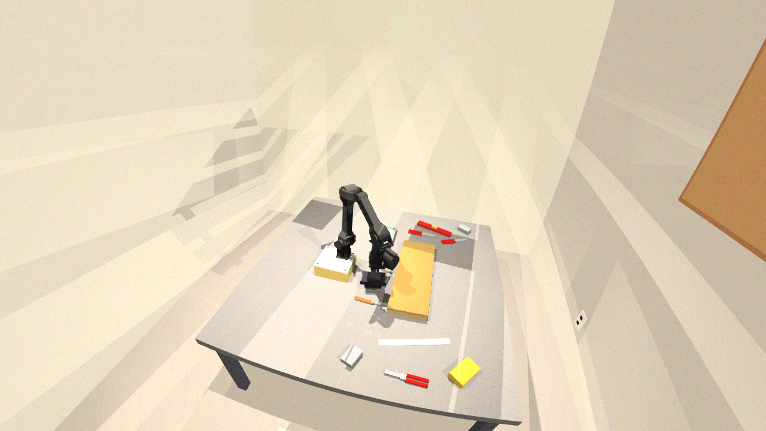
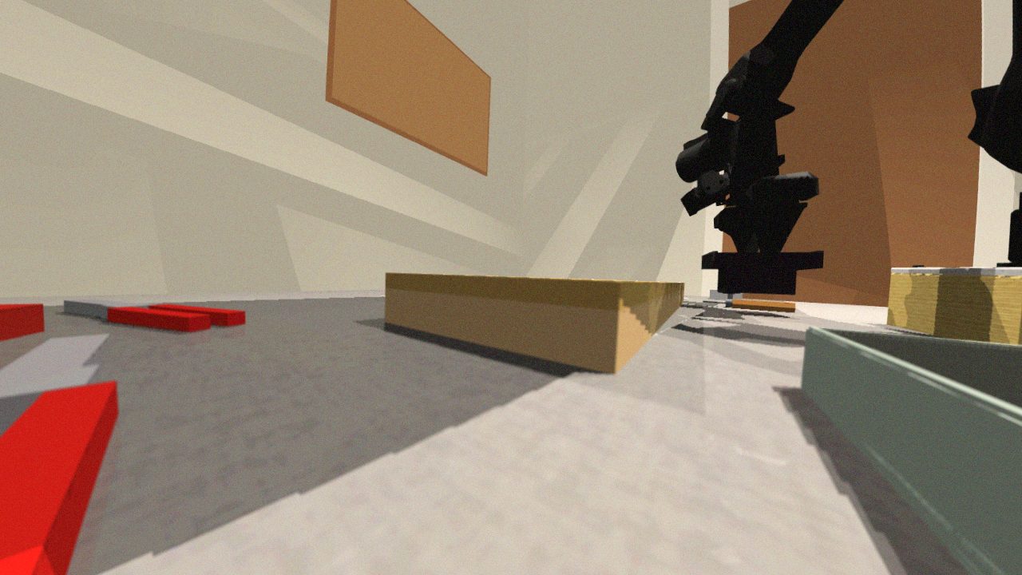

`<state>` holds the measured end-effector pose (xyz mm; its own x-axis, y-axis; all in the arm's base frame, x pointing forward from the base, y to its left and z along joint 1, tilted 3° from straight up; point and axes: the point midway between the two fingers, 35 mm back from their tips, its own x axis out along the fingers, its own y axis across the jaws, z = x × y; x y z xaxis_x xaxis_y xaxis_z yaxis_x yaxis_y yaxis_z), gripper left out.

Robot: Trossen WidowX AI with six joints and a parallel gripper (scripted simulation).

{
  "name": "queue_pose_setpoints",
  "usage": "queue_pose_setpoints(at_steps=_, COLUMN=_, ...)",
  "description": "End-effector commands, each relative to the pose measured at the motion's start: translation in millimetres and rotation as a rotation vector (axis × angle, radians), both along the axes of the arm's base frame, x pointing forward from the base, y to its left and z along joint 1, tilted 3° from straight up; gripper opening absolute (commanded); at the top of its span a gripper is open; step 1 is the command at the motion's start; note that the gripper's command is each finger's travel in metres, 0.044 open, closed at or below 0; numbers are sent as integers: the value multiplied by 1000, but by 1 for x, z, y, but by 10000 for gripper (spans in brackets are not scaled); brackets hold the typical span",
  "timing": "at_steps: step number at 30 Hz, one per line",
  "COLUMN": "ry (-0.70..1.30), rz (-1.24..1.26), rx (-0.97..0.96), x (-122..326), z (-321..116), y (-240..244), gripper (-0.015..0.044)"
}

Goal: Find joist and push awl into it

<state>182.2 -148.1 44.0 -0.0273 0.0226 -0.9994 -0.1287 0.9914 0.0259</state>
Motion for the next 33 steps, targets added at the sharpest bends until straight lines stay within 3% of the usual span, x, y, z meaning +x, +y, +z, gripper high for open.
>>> queue_pose_setpoints(at_steps=1, ry=-9, rz=2, rx=-6, x=1, z=5, y=-3, gripper=0)
queue_pose_setpoints(at_steps=10, ry=-9, rz=2, rx=-10, x=6, z=4, y=-41, gripper=0)
queue_pose_setpoints(at_steps=33, ry=-14, rz=-1, rx=-120, x=6, z=3, y=-36, gripper=0)
